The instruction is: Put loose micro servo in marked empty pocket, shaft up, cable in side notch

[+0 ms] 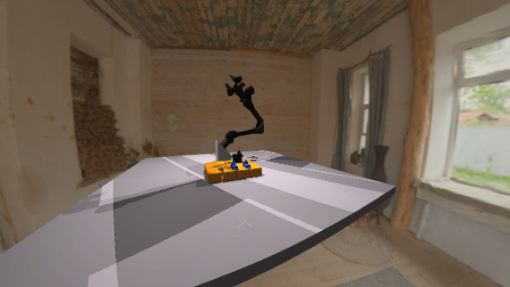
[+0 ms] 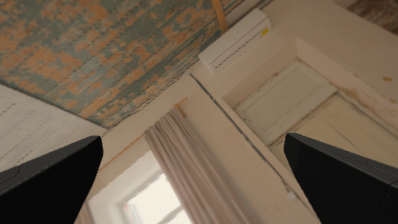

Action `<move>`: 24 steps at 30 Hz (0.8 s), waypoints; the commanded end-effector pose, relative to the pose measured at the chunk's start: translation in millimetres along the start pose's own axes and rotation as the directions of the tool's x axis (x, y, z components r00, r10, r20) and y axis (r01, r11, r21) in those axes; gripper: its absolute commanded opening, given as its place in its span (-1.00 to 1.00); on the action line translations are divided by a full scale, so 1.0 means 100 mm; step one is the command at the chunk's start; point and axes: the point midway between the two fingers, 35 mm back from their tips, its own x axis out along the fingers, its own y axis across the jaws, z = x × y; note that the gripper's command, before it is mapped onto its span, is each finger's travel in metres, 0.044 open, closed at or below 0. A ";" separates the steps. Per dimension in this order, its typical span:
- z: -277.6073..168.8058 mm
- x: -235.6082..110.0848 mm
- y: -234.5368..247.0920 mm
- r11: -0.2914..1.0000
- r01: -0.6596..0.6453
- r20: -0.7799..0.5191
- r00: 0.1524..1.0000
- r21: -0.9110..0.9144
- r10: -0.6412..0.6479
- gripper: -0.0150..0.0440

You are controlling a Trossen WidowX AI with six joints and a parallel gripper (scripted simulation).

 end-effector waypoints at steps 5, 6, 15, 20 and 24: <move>-0.67 0.02 0.23 0.995 -0.094 -0.237 0.968 -0.036 0.083 1.00; -0.76 0.01 0.26 0.994 -0.106 -0.269 0.959 -0.038 0.092 1.00; -1.44 -0.15 0.46 0.980 -0.196 -0.500 0.853 -0.046 0.147 1.00; -1.83 -0.32 0.55 0.968 -0.246 -0.630 0.759 -0.044 0.164 1.00; -2.14 -0.50 0.60 0.959 -0.281 -0.728 0.665 -0.036 0.168 1.00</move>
